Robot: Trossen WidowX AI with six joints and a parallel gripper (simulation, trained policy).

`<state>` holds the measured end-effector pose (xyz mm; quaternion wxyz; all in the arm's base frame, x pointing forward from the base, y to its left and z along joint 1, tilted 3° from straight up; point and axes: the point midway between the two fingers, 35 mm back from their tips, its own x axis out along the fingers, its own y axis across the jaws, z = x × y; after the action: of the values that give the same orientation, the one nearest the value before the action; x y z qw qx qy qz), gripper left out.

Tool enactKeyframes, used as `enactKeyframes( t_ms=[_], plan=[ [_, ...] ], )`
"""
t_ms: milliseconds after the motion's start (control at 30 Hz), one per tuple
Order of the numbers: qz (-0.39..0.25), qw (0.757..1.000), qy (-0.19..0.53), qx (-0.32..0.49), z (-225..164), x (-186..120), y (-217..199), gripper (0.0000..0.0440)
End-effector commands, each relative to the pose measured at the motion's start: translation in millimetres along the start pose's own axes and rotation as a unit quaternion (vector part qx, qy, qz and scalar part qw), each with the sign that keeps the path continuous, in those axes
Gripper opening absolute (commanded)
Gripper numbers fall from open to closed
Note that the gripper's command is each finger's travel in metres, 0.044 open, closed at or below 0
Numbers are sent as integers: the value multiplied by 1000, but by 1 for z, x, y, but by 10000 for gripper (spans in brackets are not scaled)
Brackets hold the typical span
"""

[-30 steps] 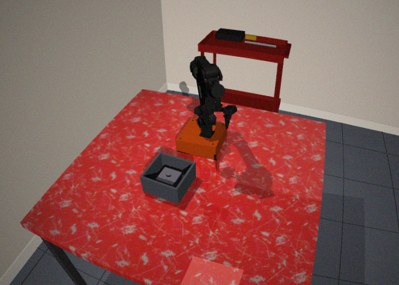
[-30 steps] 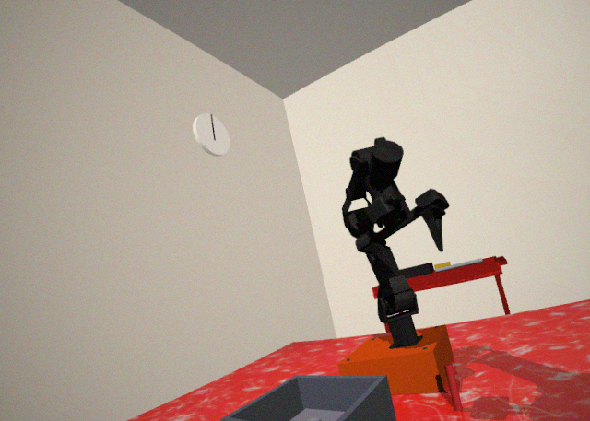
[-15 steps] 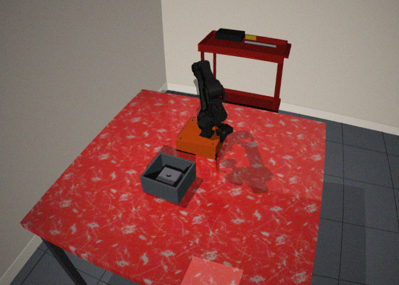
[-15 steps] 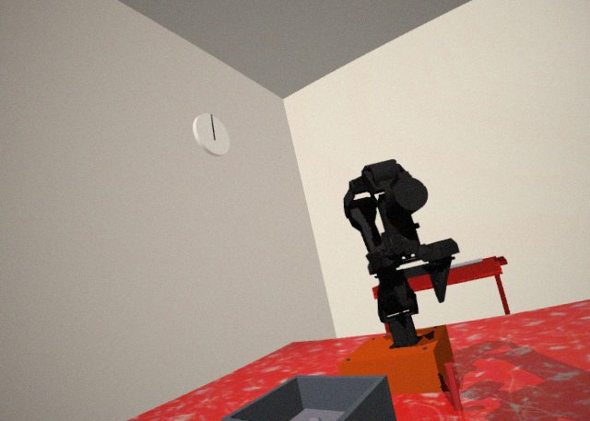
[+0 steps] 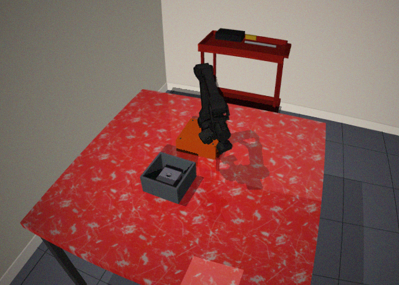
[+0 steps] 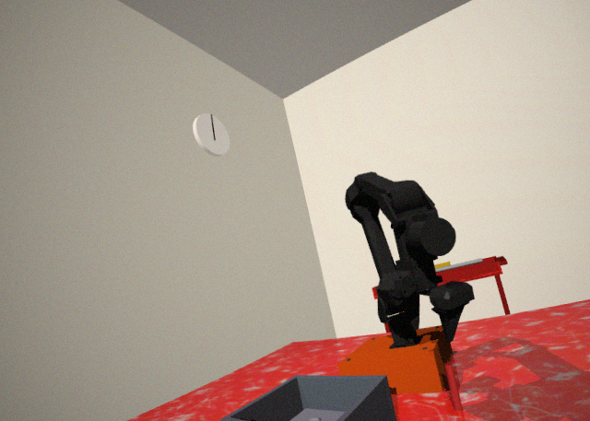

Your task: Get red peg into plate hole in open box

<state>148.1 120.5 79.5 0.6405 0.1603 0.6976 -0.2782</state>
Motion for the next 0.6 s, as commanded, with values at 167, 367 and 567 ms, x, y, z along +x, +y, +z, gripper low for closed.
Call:
enactKeyframes(
  t_ms=[167,367,567],
  plan=[
    [-12,1000,-3,22,2,32,15,440],
    [-7,1000,-8,28,4,55,25,440],
    [1,999,-16,33,6,79,31,440]
  ],
)
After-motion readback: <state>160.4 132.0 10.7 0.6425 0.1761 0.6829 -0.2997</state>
